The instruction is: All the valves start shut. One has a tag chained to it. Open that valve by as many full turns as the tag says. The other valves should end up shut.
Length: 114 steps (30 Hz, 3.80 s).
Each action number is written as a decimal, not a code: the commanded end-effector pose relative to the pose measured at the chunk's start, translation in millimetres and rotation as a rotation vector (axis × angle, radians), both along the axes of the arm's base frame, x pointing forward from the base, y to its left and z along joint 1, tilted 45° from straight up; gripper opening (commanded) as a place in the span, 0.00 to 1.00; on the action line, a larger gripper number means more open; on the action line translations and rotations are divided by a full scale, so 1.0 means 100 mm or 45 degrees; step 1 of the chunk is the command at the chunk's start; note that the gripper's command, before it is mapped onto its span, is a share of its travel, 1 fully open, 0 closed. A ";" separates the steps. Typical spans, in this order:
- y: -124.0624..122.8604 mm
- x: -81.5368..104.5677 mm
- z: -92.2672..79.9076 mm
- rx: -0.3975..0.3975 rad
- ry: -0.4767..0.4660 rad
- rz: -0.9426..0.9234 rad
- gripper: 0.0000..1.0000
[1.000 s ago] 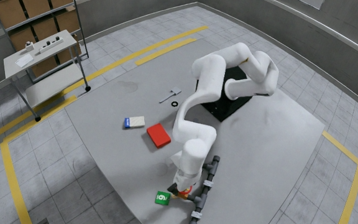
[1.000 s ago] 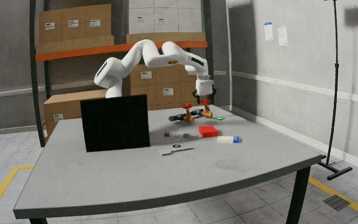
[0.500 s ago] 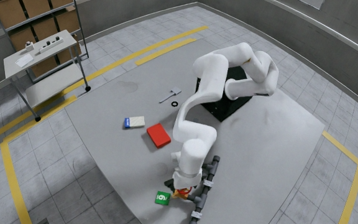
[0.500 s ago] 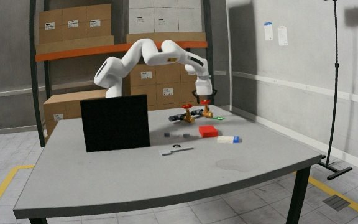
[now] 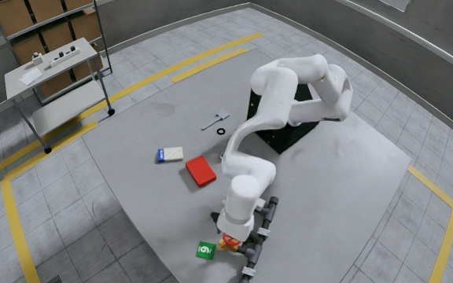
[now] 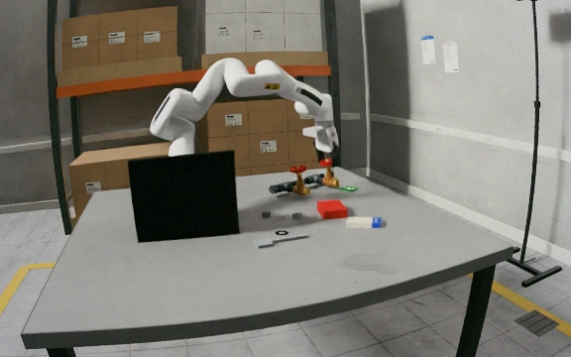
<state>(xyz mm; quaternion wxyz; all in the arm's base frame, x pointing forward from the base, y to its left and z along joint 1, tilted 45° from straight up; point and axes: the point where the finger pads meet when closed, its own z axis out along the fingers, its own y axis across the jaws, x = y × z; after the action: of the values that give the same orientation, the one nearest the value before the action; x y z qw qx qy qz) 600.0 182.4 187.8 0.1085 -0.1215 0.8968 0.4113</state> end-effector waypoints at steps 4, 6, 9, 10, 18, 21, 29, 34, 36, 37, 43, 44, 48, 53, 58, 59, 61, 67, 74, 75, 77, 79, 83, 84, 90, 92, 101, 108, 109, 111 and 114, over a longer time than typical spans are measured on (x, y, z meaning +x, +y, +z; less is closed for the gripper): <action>-0.01 0.01 0.02 0.051 0.438 -0.389 1.00; -0.01 0.01 0.02 0.069 0.557 -0.488 1.00; -0.01 0.01 0.02 0.096 0.736 -0.636 1.00; -0.01 0.01 0.02 0.096 0.736 -0.636 1.00; -0.01 0.01 0.02 0.160 1.205 -1.031 1.00; -0.01 0.01 0.02 0.182 1.382 -1.183 1.00; -0.01 0.01 0.02 0.212 1.656 -1.433 1.00; -0.01 0.01 0.02 0.215 1.675 -1.449 1.00; -0.01 0.01 0.02 0.215 1.675 -1.449 0.00; -0.01 0.01 0.02 0.215 1.675 -1.449 0.00; -0.01 0.01 0.02 0.215 1.675 -1.449 0.00; -0.01 0.01 0.02 0.215 1.675 -1.449 0.00; -0.01 0.01 0.02 0.215 1.675 -1.449 0.00; -0.01 0.01 0.02 0.215 1.675 -1.449 0.00; -0.01 0.01 0.02 0.215 1.675 -1.449 0.00; -0.01 0.01 0.02 0.215 1.675 -1.449 0.00; -0.01 0.01 0.02 0.215 1.675 -1.449 0.00; -0.01 0.01 0.02 0.212 1.659 -1.435 0.00; -0.01 0.01 0.02 0.199 1.563 -1.355 0.00; -0.01 0.01 0.02 0.195 1.540 -1.335 0.00; -0.01 0.01 0.02 0.188 1.487 -1.290 0.00; -0.01 0.01 0.02 0.188 1.487 -1.290 0.00; -0.01 0.01 0.02 0.168 1.350 -1.175 0.00; -0.01 0.01 0.02 0.162 1.310 -1.141 0.00; -0.01 0.01 0.02 0.121 1.021 -0.897 0.00; -0.01 0.01 0.02 0.105 0.909 -0.803 0.00; -0.01 0.01 0.02 0.044 0.474 -0.435 0.00; -0.01 0.01 0.02 -0.016 0.054 -0.082 0.00; -0.01 0.01 0.02 -0.024 -0.005 -0.032 0.00; -0.01 0.01 0.02 -0.041 -0.123 0.067 0.00; -0.01 0.01 0.02 -0.055 -0.242 0.174 0.00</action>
<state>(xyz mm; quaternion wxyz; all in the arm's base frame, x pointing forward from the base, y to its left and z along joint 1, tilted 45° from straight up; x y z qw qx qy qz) 600.1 183.0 189.0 0.1317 -0.1372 0.9006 0.3909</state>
